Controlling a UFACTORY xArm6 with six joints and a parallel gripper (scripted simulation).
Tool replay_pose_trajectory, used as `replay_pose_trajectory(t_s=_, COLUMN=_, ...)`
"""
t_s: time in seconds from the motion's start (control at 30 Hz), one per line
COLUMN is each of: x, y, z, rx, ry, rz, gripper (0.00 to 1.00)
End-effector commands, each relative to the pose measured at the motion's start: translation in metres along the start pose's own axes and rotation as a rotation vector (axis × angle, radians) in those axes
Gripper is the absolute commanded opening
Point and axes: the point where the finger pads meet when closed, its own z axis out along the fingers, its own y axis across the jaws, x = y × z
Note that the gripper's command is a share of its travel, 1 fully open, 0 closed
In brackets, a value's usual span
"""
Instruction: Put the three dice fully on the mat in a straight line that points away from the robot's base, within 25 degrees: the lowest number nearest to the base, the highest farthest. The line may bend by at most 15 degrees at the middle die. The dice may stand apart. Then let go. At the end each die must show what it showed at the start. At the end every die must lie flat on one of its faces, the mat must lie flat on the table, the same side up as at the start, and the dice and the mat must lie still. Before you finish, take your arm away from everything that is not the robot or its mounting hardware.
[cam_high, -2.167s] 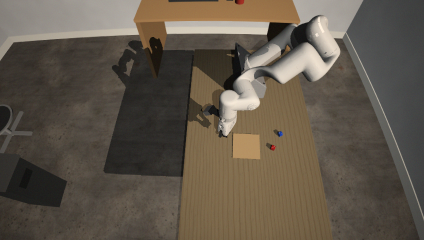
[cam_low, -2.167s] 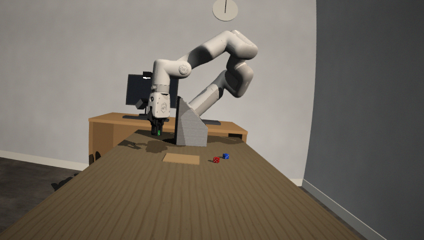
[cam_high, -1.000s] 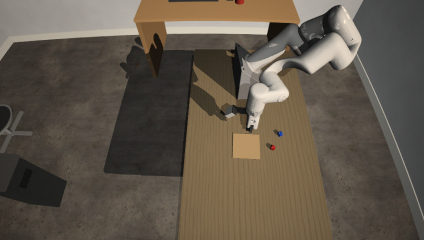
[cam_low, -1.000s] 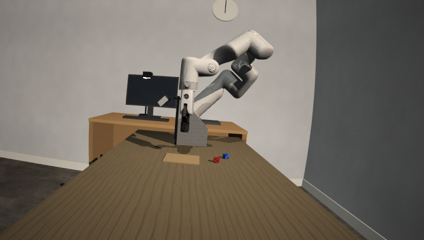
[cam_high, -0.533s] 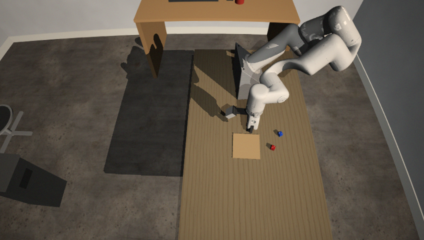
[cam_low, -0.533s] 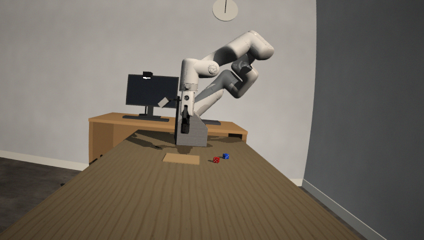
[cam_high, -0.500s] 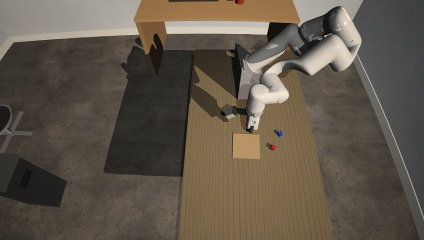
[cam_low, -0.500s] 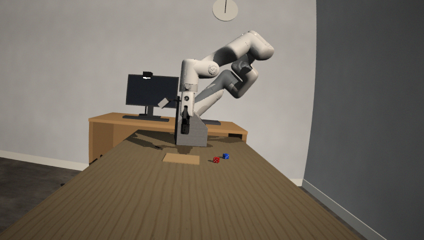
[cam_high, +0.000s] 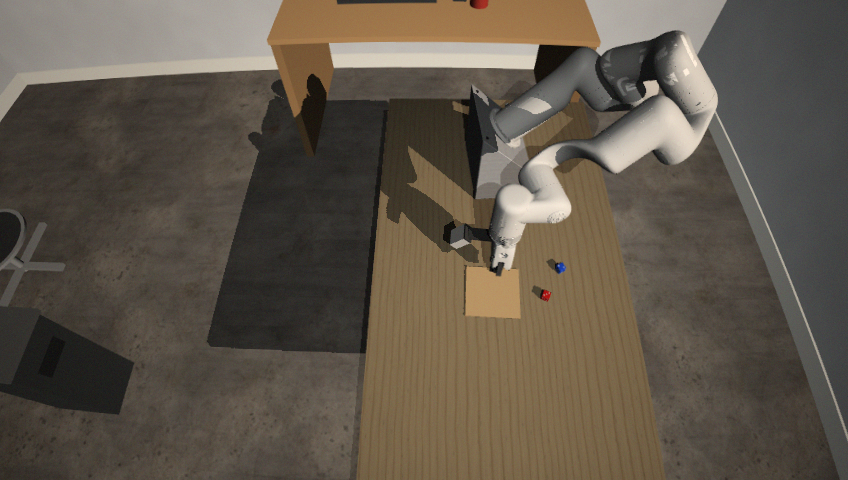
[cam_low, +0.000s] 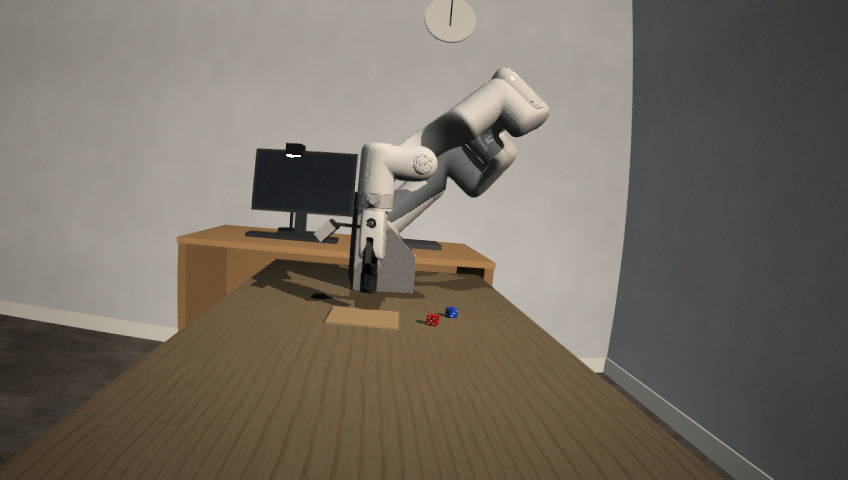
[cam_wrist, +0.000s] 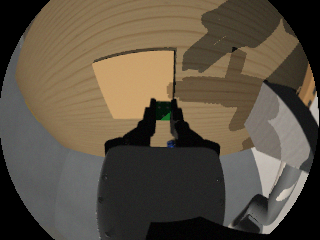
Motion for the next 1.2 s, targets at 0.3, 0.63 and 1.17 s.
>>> replay_pose_trajectory(t_s=0.3, x=0.0, y=-0.003, z=0.034, rx=0.006, ry=0.0, rz=-0.002, gripper=0.15)
replay_pose_trajectory(t_s=0.63, x=0.0, y=-0.003, z=0.034, rx=0.006, ry=0.0, rz=-0.002, gripper=0.15)
replay_pose_trajectory(t_s=1.17, x=0.0, y=-0.003, z=0.034, rx=0.006, ry=0.0, rz=-0.002, gripper=0.15)
